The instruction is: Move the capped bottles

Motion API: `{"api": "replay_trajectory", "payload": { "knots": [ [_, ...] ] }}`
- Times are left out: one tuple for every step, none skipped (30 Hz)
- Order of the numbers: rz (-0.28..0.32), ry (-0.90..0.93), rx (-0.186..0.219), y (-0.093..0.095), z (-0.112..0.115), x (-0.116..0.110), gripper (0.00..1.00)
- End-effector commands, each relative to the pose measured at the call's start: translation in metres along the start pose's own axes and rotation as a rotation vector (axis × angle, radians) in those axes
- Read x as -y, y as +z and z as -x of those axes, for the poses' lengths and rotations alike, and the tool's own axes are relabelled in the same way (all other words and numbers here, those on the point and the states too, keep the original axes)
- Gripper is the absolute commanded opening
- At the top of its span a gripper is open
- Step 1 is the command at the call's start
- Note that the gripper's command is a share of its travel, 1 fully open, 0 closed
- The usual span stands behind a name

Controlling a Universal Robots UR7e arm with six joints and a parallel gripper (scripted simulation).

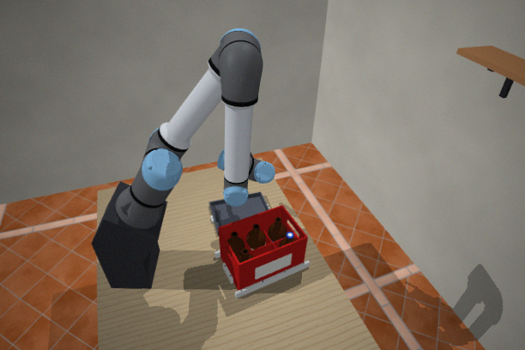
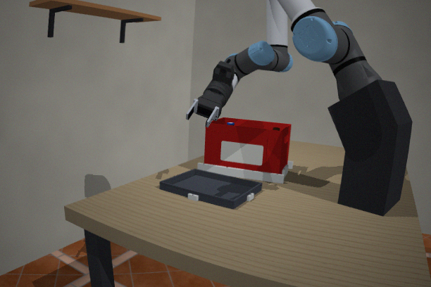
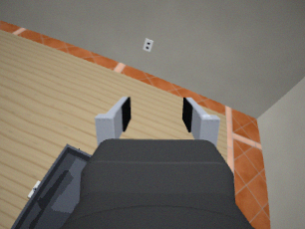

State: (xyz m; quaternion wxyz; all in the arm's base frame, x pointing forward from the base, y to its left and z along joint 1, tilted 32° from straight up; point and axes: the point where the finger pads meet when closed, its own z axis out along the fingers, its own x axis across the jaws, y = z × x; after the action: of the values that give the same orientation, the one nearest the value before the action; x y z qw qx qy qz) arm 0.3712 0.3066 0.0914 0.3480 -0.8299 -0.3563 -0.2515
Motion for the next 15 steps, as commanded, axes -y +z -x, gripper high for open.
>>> {"api": "replay_trajectory", "payload": {
  "knots": [
    [0.072, 0.02, 0.014, -0.017, 0.006, -0.009, 1.0],
    [0.084, 0.023, 0.017, -0.02, 0.007, -0.011, 1.0],
    [0.097, 0.026, 0.019, -0.023, 0.008, -0.012, 1.0],
    [0.109, 0.03, 0.022, -0.026, 0.009, -0.014, 1.0],
    [0.121, 0.033, 0.024, -0.029, 0.009, -0.016, 1.0],
    [0.121, 0.033, 0.024, -0.029, 0.009, -0.016, 1.0],
    [0.121, 0.033, 0.024, -0.029, 0.009, -0.016, 1.0],
    [0.092, 0.02, 0.014, -0.02, 0.005, -0.012, 1.0],
    [0.104, 0.023, 0.016, -0.023, 0.006, -0.013, 1.0],
    [0.116, 0.026, 0.019, -0.026, 0.007, -0.015, 1.0],
    [0.128, 0.029, 0.021, -0.029, 0.008, -0.016, 1.0],
    [0.14, 0.033, 0.024, -0.031, 0.009, -0.018, 1.0],
    [0.152, 0.036, 0.026, -0.034, 0.01, -0.02, 1.0],
    [0.165, 0.039, 0.029, -0.037, 0.011, -0.021, 1.0],
    [0.177, 0.042, 0.031, -0.04, 0.012, -0.023, 1.0]
  ]
}}
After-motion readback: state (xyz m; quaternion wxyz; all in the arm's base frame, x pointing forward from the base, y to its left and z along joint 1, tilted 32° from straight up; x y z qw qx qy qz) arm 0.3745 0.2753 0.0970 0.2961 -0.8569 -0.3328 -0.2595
